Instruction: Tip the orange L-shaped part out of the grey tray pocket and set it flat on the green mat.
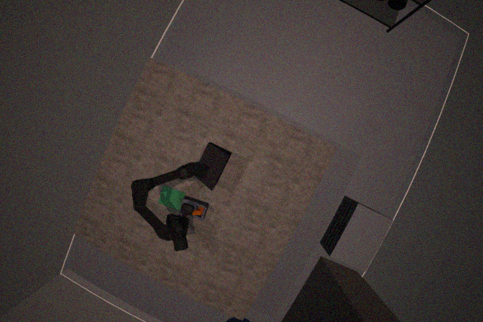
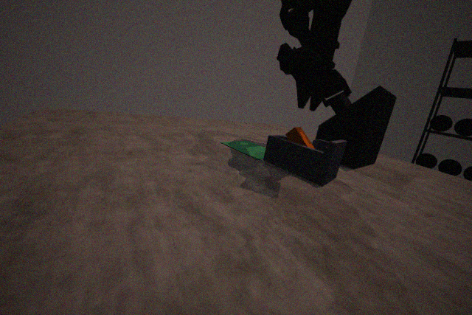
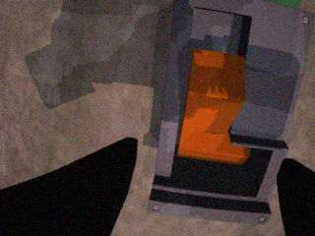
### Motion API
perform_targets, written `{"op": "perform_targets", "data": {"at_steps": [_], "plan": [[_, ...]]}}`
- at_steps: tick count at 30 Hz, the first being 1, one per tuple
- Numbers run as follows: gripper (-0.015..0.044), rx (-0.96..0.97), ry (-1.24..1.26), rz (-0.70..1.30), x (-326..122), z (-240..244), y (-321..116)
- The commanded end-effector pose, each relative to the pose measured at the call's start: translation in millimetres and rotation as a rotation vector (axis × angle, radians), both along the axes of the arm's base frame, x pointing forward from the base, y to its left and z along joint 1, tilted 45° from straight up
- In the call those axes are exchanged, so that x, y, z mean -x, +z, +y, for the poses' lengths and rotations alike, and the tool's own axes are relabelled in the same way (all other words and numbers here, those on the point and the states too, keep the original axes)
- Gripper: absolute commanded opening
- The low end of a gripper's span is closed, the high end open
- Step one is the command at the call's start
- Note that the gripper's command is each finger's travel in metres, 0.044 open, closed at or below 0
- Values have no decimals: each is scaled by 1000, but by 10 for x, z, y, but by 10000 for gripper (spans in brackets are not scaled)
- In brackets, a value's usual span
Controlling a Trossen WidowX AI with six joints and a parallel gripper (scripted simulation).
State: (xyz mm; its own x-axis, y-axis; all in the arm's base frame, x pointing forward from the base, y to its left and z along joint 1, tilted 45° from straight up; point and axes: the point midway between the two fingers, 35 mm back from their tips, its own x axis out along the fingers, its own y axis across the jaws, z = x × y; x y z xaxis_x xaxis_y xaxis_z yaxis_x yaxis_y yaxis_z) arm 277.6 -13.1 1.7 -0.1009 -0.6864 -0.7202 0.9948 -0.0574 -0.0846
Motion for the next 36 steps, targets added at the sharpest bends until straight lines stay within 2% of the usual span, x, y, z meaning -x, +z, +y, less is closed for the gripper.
{"op": "perform_targets", "data": {"at_steps": [1, 36], "plan": [[280, 8, -7, 4, 47, -159, -123], [280, 11, -7, 4, 108, -528, -494]]}}
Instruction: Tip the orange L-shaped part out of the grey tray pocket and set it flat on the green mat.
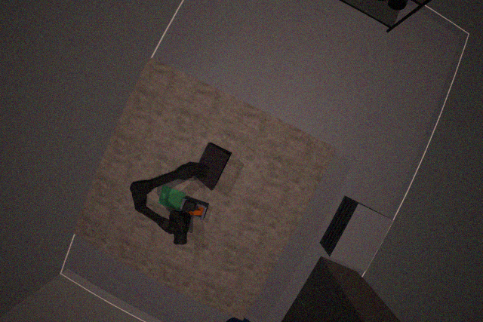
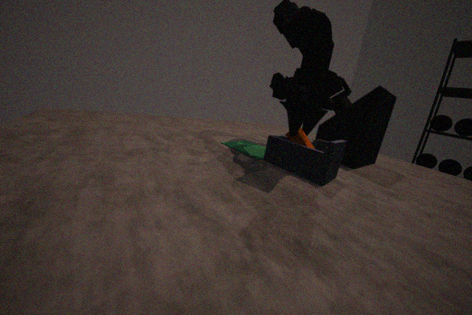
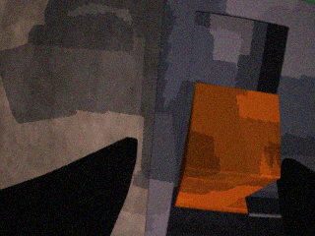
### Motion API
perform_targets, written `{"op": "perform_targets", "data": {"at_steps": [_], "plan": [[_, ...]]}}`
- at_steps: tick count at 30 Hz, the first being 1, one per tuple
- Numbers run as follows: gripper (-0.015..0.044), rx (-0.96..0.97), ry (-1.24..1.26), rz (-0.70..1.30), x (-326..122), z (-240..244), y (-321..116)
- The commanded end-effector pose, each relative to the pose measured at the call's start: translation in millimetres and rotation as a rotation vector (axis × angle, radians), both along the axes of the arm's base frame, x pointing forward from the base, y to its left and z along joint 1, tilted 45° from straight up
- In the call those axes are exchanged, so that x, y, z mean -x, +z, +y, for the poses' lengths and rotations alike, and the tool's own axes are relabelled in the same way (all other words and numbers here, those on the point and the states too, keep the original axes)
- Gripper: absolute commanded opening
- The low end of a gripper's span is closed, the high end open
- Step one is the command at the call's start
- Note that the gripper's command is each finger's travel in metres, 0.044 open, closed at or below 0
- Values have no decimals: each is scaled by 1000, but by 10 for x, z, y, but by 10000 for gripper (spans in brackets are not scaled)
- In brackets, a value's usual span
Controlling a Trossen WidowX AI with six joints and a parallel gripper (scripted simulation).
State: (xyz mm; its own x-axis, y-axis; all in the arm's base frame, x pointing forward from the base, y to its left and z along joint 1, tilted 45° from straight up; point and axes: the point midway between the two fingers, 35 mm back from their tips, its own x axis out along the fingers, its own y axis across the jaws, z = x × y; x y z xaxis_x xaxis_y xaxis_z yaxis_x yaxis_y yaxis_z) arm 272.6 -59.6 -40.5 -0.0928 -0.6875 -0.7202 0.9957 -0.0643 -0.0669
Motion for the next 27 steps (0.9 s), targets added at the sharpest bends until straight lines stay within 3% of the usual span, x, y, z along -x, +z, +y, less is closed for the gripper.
{"op": "perform_targets", "data": {"at_steps": [1, 9, 14, 24, 27], "plan": [[280, 9, -1, 22, 60, -72, -80], [280, 9, -1, 22, 62, -79, -87], [149, 2, -2, 6, 28, -57, -58], [82, 2, -2, 6, 28, -57, -58], [3, 2, -2, 6, 28, -57, -58]]}}
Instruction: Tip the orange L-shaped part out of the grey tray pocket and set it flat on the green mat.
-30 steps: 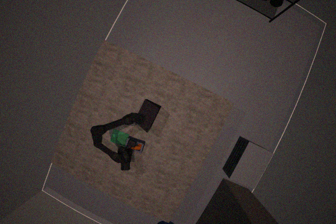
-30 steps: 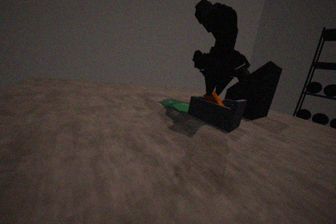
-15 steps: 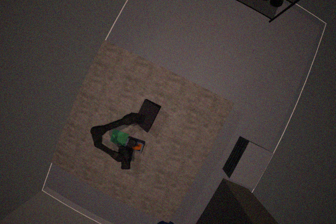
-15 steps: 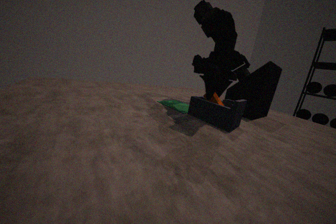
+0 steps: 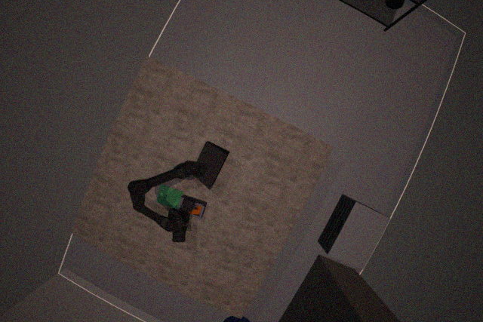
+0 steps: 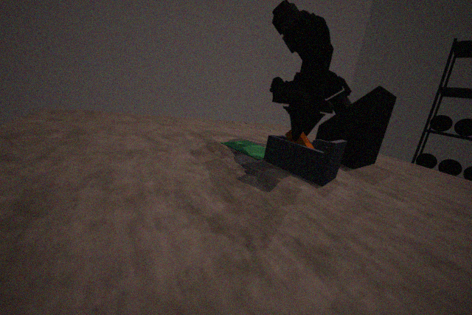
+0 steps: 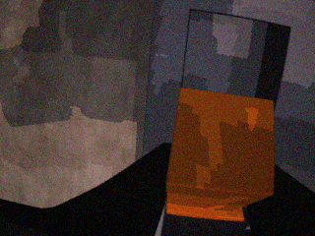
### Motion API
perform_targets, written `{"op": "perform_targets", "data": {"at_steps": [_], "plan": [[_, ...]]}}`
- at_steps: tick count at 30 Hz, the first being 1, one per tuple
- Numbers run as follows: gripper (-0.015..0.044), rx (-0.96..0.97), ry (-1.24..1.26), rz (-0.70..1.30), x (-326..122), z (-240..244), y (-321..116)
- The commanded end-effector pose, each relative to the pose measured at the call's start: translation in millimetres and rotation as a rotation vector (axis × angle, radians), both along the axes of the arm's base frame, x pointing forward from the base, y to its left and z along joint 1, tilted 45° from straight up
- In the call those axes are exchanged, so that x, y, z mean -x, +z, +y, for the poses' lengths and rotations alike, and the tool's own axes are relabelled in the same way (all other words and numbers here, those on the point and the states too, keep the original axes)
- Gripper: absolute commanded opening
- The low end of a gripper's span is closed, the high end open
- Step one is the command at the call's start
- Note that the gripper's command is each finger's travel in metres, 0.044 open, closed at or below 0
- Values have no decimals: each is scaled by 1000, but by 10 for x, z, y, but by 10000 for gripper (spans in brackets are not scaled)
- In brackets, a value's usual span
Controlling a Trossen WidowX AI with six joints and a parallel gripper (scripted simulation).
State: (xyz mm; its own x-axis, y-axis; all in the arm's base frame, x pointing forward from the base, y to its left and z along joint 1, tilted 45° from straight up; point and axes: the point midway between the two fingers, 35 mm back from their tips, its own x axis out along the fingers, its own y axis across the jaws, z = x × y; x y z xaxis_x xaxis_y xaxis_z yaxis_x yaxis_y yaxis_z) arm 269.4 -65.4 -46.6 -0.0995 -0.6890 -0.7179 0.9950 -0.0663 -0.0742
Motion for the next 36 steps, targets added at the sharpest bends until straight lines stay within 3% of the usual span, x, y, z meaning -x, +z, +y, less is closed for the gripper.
{"op": "perform_targets", "data": {"at_steps": [1, 36], "plan": [[0, 0, 0, -1, -3, 1, 2], [0, 4, 1, 14, -28, 323, 318]]}}
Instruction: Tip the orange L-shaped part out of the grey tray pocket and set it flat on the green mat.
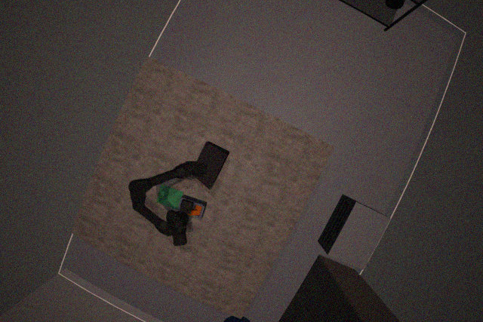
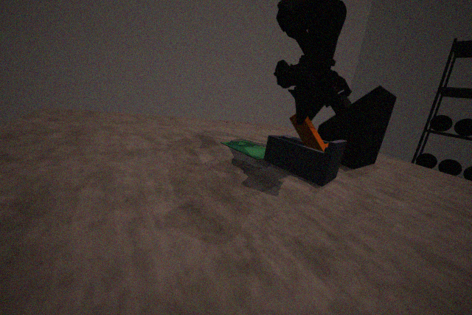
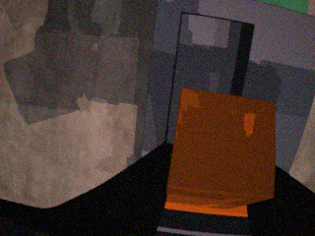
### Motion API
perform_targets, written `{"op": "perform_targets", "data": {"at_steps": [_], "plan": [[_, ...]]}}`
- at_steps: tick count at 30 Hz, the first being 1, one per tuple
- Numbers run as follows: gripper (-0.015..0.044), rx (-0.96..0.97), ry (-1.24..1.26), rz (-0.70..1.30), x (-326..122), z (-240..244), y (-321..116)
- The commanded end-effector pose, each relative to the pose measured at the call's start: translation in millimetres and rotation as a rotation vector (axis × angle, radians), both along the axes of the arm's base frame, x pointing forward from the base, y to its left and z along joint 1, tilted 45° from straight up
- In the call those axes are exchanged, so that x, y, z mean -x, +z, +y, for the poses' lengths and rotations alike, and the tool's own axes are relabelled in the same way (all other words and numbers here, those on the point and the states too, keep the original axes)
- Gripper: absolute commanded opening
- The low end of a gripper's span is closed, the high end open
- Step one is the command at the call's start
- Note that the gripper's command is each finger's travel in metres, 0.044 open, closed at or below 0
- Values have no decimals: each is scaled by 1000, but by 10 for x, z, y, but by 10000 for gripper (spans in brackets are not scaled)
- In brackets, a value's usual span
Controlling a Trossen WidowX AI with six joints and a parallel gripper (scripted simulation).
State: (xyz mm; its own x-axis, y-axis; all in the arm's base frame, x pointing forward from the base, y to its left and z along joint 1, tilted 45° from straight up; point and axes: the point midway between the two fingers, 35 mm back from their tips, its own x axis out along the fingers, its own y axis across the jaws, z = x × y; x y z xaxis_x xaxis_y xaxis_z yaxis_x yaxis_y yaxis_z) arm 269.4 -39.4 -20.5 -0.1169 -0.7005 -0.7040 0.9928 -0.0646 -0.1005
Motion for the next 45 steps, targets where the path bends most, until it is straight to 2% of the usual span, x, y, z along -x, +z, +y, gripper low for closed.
{"op": "perform_targets", "data": {"at_steps": [1, 35, 45], "plan": [[0, -12, -2, -14, -31, 74, 68], [0, -14, -2, -13, -76, 374, 373], [0, -11, -2, -12, -52, 76, 607]]}}
